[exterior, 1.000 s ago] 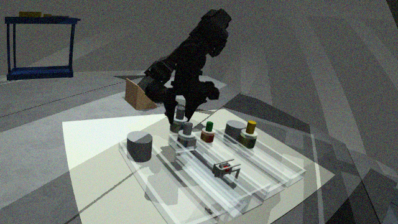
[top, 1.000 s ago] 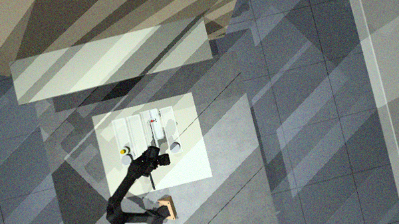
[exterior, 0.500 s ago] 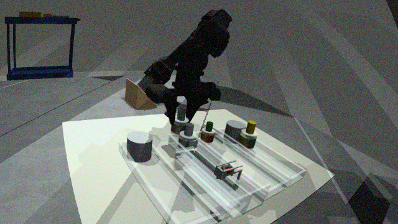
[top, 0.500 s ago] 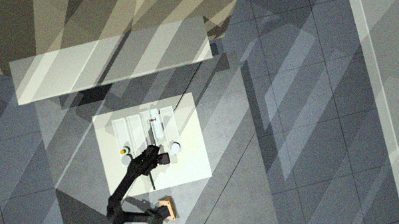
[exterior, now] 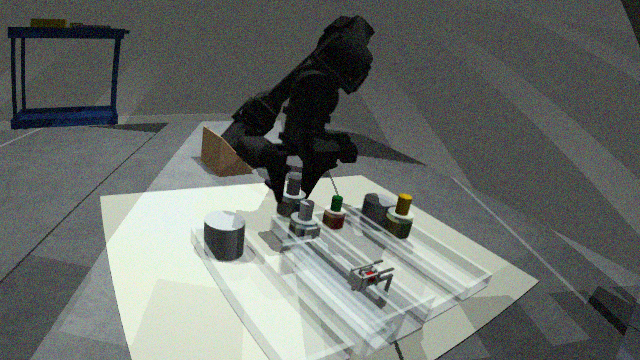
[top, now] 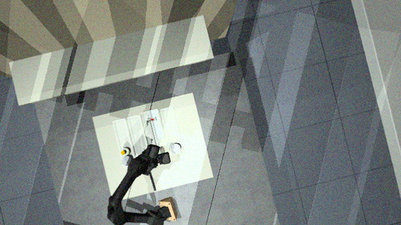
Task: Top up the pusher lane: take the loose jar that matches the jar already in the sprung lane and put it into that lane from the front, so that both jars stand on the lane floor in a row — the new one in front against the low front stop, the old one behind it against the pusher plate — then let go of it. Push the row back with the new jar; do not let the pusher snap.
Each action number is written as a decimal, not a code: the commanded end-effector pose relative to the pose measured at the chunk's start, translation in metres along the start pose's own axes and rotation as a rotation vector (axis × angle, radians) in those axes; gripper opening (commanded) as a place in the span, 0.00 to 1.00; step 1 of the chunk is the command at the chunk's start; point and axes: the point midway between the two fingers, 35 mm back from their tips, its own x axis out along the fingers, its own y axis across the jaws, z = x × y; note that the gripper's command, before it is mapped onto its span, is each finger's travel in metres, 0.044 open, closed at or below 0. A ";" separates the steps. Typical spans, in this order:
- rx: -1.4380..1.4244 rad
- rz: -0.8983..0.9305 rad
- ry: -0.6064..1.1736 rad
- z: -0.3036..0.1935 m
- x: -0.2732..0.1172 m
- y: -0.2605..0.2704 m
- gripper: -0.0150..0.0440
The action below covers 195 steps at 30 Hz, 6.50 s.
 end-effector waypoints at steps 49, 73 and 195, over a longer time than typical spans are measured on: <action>-0.011 0.004 -0.022 0.023 -0.006 0.005 0.25; -0.011 0.004 -0.022 0.023 -0.005 0.003 0.25; -0.011 0.006 -0.022 0.020 0.024 0.004 0.25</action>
